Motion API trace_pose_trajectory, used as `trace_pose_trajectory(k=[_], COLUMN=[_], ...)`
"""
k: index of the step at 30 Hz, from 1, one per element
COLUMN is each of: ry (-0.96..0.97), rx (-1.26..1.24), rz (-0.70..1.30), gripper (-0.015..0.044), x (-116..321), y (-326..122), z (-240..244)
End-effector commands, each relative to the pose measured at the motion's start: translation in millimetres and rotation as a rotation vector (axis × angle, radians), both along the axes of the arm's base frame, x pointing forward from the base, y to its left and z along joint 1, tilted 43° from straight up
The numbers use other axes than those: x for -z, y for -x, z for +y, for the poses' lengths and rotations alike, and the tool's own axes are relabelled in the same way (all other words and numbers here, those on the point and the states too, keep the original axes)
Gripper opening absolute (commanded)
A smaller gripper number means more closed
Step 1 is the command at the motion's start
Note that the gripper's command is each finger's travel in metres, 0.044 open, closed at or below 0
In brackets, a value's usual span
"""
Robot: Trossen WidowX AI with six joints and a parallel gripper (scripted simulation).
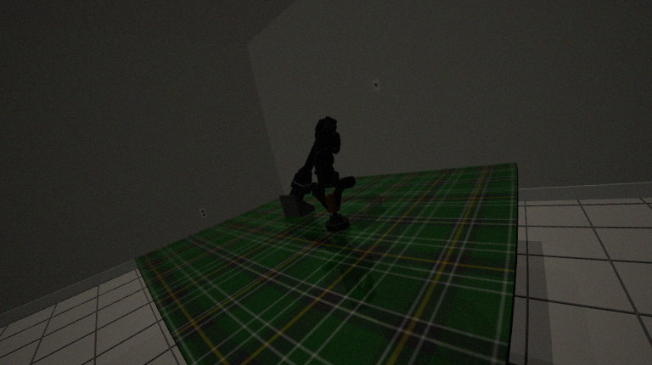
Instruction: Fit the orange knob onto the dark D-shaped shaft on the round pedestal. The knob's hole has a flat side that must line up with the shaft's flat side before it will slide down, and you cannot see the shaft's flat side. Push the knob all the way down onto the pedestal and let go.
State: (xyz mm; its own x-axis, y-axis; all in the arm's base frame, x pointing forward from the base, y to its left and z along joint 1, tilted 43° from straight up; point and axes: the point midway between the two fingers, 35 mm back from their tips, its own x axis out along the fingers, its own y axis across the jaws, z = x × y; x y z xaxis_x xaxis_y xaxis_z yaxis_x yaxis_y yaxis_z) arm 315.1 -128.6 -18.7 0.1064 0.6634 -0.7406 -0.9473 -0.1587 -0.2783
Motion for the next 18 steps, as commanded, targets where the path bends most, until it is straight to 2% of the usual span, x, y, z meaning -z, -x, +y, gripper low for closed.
trace_pose_trajectory(k=[1,18], ry=[0.001,-0.004], rx=[0.000,0.031], rz=[-0.005,0.023], gripper=[0.0000,0.0000], x=[0.1,1.4], y=[-0.3,-0.5], z=[0.0,1.2])
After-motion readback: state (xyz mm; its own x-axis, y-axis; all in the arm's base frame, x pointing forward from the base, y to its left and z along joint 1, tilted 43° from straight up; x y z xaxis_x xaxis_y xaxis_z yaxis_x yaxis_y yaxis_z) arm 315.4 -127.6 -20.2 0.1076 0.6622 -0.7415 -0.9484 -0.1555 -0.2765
